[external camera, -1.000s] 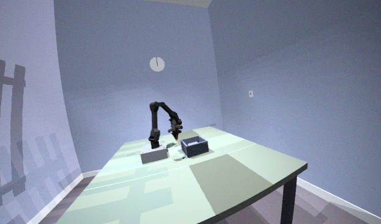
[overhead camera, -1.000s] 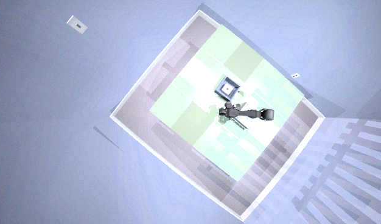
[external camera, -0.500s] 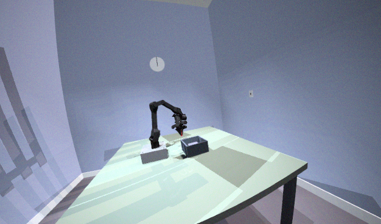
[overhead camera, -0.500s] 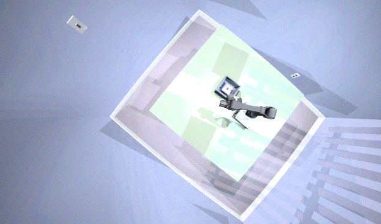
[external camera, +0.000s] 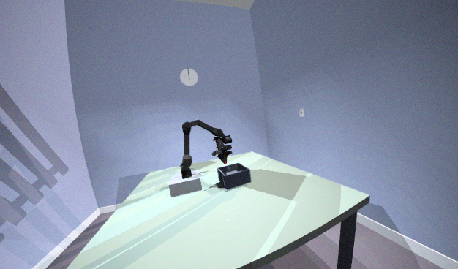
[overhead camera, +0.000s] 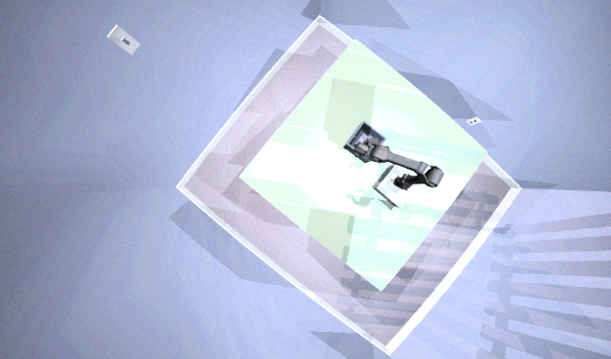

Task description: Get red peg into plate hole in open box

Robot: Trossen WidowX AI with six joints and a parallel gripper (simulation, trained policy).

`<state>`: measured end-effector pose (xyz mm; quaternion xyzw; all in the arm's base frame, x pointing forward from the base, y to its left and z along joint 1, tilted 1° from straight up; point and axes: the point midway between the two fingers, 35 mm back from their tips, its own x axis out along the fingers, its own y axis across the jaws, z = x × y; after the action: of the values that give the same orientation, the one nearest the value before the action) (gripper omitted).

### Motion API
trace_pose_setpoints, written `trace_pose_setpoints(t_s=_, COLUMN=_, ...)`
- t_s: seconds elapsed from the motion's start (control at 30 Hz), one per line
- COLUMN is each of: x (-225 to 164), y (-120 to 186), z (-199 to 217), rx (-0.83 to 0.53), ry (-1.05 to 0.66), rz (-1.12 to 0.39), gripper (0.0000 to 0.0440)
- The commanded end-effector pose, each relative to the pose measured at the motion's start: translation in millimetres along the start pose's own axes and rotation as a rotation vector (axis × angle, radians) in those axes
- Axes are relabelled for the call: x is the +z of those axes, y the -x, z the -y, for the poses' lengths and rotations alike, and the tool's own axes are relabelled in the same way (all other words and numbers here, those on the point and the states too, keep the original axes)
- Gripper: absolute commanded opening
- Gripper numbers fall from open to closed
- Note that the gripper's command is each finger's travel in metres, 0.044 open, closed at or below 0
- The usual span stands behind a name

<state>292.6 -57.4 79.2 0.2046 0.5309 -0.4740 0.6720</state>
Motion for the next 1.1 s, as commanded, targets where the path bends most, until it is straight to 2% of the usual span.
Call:
trace_pose_setpoints(t_s=0.0, x=13.5, y=-15.3, z=-1.8, rx=0.008, ry=-0.002, rz=-0.016, gripper=0.0000)
trace_pose_setpoints(t_s=0.3, x=38.3, y=-44.0, z=-8.4, rx=0.060, ry=0.027, rz=-0.044, gripper=0.0000)
trace_pose_setpoints(t_s=0.5, x=40.6, y=-64.0, z=-14.1, rx=0.097, ry=0.079, rz=-0.077, gripper=0.0004)
trace_pose_setpoints(t_s=0.57, x=38.1, y=-70.6, z=-15.1, rx=0.104, ry=0.102, rz=-0.096, gripper=0.0033)
trace_pose_setpoints(t_s=0.73, x=34.8, y=-85.5, z=-17.6, rx=0.118, ry=0.140, rz=-0.135, gripper=0.0149)
trace_pose_setpoints(t_s=0.77, x=35.5, y=-87.8, z=-18.6, rx=0.122, ry=0.141, rz=-0.140, gripper=0.0160)
trace_pose_setpoints(t_s=0.93, x=49.1, y=-86.9, z=-22.4, rx=0.141, ry=0.180, rz=-0.136, gripper=0.0162)
trace_pose_setpoints(t_s=1.07, x=58.5, y=-84.8, z=-30.9, rx=0.162, ry=0.180, rz=-0.150, gripper=0.0262)
